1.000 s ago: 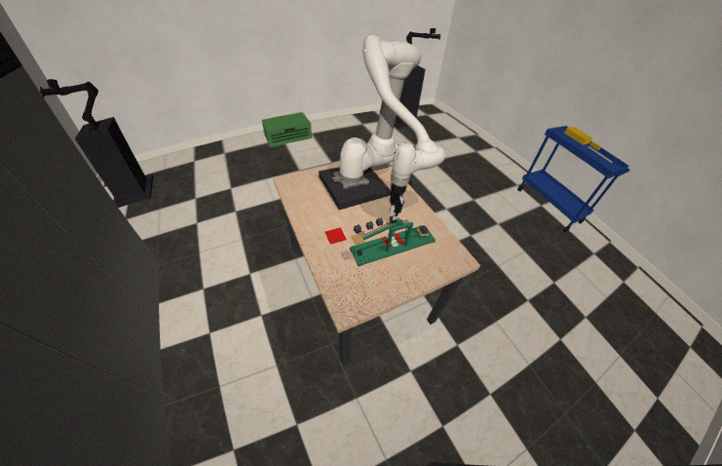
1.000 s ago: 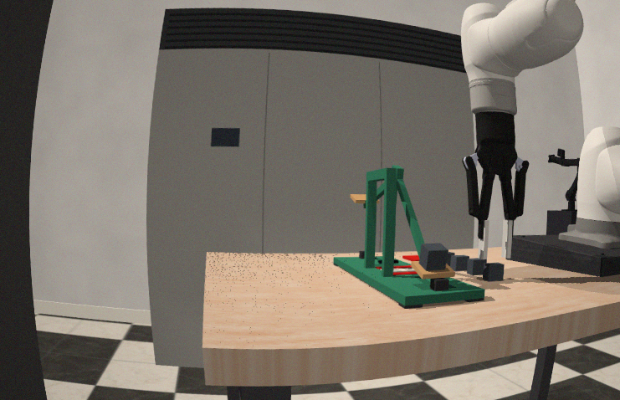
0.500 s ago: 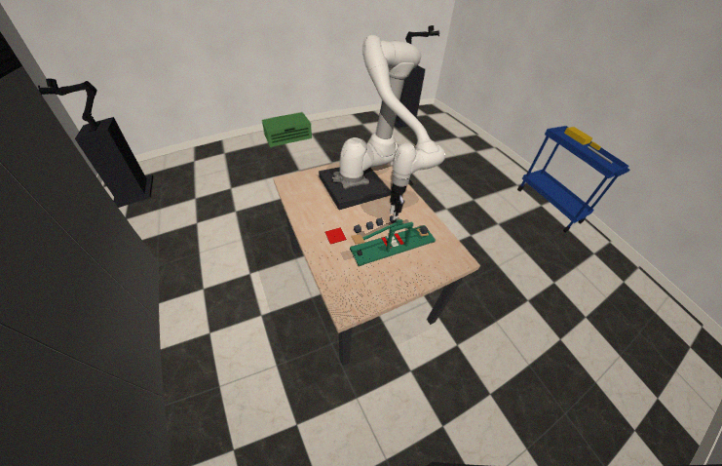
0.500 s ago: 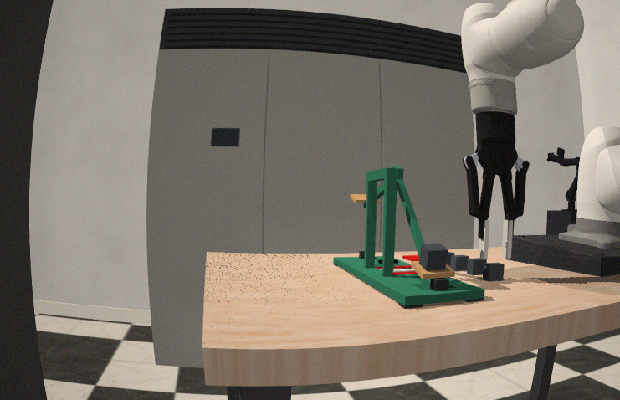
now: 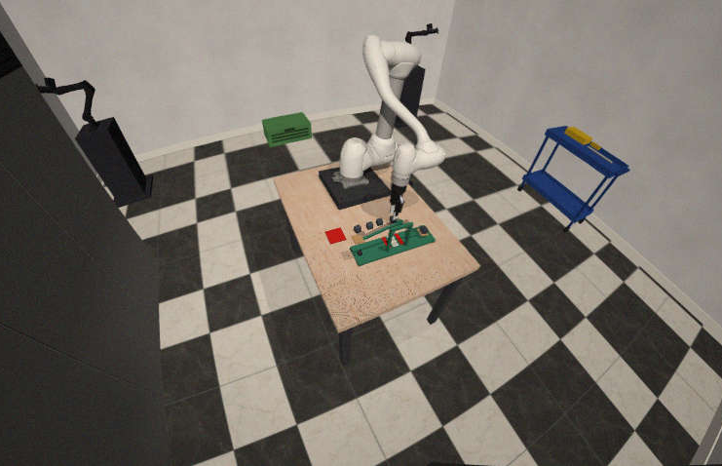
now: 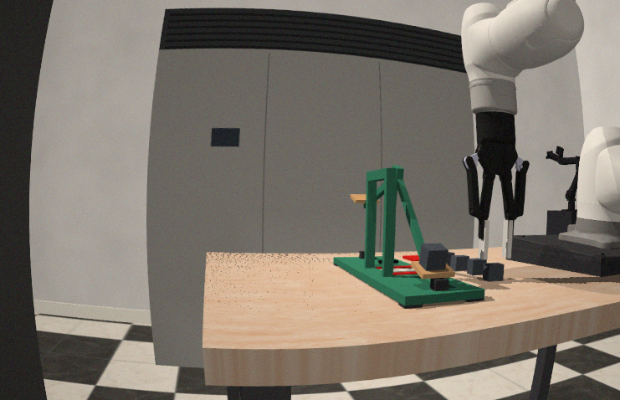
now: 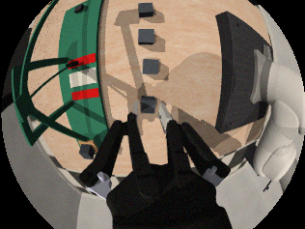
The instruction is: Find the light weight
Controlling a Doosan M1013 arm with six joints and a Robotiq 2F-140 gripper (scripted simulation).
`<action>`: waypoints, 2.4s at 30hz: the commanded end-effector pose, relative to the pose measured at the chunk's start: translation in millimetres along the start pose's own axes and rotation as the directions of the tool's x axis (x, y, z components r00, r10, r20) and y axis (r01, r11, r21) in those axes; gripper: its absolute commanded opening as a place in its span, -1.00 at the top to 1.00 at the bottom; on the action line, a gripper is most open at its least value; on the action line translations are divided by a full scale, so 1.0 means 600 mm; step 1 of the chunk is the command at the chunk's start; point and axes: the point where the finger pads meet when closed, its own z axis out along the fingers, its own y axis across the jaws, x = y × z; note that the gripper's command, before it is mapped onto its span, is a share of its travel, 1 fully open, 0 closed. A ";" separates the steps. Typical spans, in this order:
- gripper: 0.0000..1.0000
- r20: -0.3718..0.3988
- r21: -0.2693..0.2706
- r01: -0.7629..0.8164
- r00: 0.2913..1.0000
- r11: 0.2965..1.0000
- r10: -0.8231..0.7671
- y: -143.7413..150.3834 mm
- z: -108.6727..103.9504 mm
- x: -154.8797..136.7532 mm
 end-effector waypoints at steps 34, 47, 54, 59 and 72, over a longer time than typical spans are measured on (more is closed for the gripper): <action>0.30 0.004 0.000 -0.003 1.000 1.000 0.003 0.003 0.052 -0.006; 0.30 0.004 0.000 -0.003 1.000 1.000 0.003 0.003 0.061 -0.006; 0.30 0.004 0.000 -0.003 1.000 1.000 0.003 0.003 0.061 -0.006; 0.30 0.004 0.000 -0.003 1.000 1.000 0.003 0.003 0.061 -0.006; 0.30 0.004 0.000 -0.003 1.000 1.000 0.003 0.003 0.061 -0.006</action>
